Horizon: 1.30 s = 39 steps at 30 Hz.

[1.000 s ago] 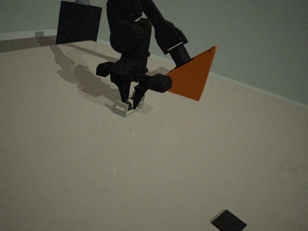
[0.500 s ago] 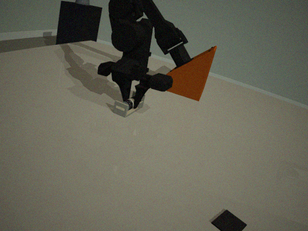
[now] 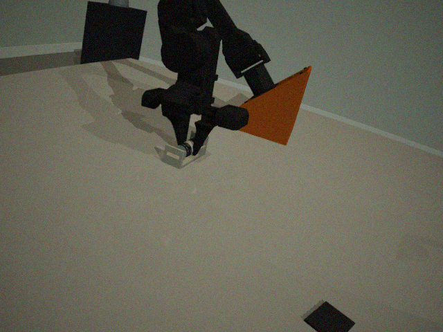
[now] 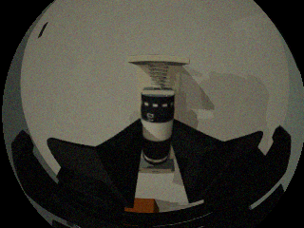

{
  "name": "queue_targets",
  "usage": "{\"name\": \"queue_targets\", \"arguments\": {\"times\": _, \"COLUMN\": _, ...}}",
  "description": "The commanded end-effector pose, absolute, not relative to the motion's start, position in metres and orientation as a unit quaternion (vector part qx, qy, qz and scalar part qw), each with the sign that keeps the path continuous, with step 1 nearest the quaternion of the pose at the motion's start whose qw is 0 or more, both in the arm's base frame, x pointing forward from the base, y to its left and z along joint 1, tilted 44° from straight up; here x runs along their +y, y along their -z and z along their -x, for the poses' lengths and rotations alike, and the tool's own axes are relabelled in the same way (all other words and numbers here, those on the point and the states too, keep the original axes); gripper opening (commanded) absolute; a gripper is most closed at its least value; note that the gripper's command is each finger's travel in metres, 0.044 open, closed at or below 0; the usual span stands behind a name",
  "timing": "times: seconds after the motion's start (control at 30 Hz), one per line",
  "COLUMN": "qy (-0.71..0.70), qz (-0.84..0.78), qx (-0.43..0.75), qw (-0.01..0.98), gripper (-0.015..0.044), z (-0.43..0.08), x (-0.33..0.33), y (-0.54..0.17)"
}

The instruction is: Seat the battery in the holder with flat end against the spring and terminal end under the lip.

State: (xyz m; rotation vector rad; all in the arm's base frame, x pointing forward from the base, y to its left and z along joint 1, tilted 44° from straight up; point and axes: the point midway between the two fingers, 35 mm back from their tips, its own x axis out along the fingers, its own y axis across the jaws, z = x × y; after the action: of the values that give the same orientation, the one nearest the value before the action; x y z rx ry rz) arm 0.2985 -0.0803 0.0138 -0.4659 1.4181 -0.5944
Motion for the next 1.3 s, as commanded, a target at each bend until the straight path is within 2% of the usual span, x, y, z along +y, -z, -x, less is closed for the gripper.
{"name": "queue_targets", "arguments": {"times": 0.0, "qy": 0.265, "qz": 0.211, "qx": 0.636, "qw": 0.694, "gripper": 0.0088, "z": -0.298, "x": -0.081, "y": -0.014}}
{"name": "queue_targets", "arguments": {"times": 0.23, "qy": 0.264, "qz": 0.211, "qx": 0.636, "qw": 0.694, "gripper": 0.0088, "z": -0.298, "x": -0.081, "y": -0.014}}
{"name": "queue_targets", "arguments": {"times": 0.37, "qy": 0.264, "qz": 0.211, "qx": 0.636, "qw": 0.694, "gripper": 0.0189, "z": -0.298, "x": -0.081, "y": -0.014}}
{"name": "queue_targets", "arguments": {"times": 0.77, "qy": 0.265, "qz": 0.208, "qx": 0.635, "qw": 0.695, "gripper": 0.0189, "z": -0.297, "x": -0.07, "y": -0.024}}
{"name": "queue_targets", "arguments": {"times": 1.07, "qy": 0.264, "qz": 0.207, "qx": 0.636, "qw": 0.695, "gripper": 0.0426, "z": -0.295, "x": -0.021, "y": -0.073}}
{"name": "queue_targets", "arguments": {"times": 1.1, "qy": 0.264, "qz": 0.207, "qx": 0.636, "qw": 0.695, "gripper": 0.044, "z": -0.294, "x": -0.018, "y": -0.076}}
{"name": "queue_targets", "arguments": {"times": 1.27, "qy": 0.264, "qz": 0.207, "qx": 0.636, "qw": 0.695, "gripper": 0.044, "z": -0.295, "x": -0.016, "y": -0.077}}
